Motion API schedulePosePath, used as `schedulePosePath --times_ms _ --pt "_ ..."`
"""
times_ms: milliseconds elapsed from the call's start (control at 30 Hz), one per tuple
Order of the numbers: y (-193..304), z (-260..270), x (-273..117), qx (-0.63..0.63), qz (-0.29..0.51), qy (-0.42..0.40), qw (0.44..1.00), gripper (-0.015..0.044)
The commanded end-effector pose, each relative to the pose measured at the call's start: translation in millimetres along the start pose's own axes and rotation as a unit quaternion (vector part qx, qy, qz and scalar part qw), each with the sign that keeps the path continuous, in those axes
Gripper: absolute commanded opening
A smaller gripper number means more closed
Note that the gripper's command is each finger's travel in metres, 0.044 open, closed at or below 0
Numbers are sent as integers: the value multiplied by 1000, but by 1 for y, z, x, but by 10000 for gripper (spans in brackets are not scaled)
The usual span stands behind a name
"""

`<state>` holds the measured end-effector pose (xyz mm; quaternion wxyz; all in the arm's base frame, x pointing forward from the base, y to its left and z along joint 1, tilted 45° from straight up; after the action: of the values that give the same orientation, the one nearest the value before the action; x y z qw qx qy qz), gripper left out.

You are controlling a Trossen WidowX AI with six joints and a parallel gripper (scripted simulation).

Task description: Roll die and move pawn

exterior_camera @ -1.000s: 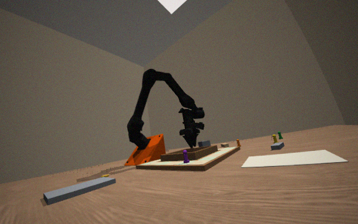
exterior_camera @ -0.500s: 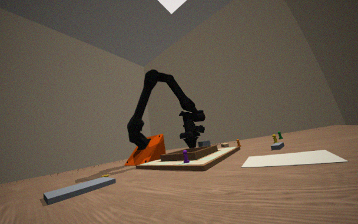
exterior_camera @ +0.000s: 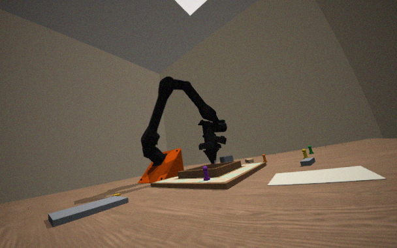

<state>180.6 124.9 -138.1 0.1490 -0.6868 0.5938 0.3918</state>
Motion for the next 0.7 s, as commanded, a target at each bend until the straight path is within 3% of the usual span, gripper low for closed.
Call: schedulePosePath --times_ms 0,300,667 --pt "-4 2 -34 4 -7 -8 1000 0" --pt "6 -4 -104 3 -6 -8 1000 0" --pt "-3 -25 -104 -64 -9 -12 998 0"
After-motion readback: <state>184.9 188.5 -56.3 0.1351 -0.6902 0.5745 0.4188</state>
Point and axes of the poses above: the point midway between the two fingers, 35 mm back from their tips, its own x axis out along the fingers, its own z axis across the jaws, y = z × x, the point moved 1 cm from there along -x, back along the fingers, and after that the axes turned 9 degrees about -x, right-handed, at the moved point
